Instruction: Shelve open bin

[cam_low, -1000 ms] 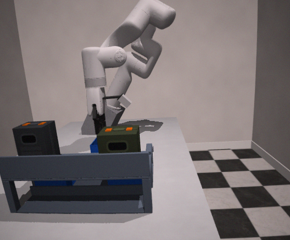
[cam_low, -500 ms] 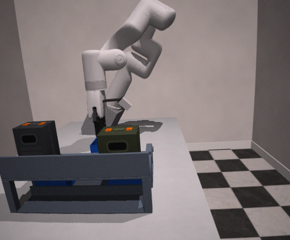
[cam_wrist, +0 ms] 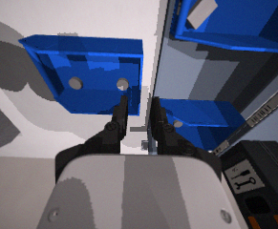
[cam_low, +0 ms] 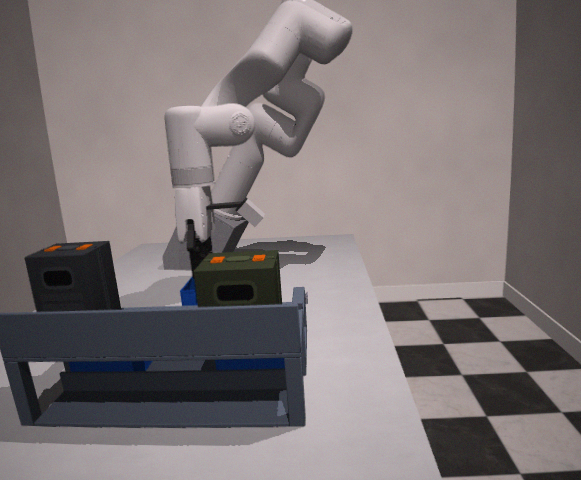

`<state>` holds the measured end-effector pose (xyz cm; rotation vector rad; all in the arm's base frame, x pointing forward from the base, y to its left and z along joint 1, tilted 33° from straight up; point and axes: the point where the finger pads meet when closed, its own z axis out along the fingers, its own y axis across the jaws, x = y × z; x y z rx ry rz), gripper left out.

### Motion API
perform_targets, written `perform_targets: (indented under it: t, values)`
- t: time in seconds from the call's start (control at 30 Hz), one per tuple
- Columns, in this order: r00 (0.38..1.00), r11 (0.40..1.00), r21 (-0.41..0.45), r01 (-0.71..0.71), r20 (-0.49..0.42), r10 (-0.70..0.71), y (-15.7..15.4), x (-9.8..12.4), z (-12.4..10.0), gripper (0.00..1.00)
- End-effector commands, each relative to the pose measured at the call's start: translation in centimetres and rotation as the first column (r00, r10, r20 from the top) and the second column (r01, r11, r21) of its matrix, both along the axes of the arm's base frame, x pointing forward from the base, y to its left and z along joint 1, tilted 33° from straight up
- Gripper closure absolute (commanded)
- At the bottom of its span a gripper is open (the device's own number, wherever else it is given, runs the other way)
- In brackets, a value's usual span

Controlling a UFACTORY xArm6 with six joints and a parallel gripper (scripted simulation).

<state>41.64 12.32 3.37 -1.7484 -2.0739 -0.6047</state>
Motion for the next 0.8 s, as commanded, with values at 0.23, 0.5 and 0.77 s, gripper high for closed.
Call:
perform_targets:
  t: [0.23,0.5,0.77]
  values:
    - [1.0,1.0,0.0,0.001,0.004,-0.001,0.3,0.2,-0.4,0.67]
    - [1.0,1.0,0.0,0.001,0.004,-0.001,0.5,0.2,-0.7,0.67]
    - [1.0,1.0,0.0,0.001,0.004,-0.001,0.7,0.2,-1.1,0.67]
